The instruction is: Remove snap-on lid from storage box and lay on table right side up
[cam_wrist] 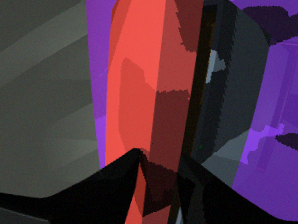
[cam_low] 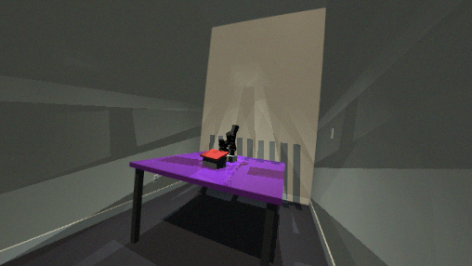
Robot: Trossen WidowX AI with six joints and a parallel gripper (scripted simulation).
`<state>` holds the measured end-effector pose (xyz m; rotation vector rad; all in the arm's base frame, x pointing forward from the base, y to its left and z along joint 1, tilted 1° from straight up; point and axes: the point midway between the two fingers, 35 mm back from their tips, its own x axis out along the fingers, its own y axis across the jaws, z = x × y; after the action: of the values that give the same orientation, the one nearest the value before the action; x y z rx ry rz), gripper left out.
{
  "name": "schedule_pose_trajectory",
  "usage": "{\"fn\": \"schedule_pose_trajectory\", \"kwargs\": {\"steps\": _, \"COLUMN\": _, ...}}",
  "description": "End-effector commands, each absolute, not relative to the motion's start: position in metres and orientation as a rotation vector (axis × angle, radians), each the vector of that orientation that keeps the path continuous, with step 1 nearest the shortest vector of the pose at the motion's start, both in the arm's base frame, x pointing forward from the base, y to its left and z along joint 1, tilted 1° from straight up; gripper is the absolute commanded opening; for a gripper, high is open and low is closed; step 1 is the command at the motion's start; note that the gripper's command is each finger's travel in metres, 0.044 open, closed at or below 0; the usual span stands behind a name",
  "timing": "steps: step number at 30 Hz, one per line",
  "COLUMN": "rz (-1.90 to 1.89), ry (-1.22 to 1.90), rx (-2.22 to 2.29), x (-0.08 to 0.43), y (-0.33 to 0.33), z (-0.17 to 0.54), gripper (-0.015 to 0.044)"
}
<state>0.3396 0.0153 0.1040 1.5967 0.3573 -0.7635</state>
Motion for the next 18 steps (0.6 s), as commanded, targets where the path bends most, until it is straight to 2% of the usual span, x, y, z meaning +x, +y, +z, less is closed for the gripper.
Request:
{"fn": "schedule_pose_trajectory", "kwargs": {"steps": 1, "rz": -0.739, "ry": 0.343, "rx": 1.607, "x": 0.344, "y": 0.015, "z": 0.118, "gripper": 0.0}}
{"fn": "schedule_pose_trajectory", "kwargs": {"steps": 18, "rz": -0.738, "ry": 0.342, "rx": 1.607, "x": 0.355, "y": 0.012, "z": 0.14, "gripper": 0.0}}
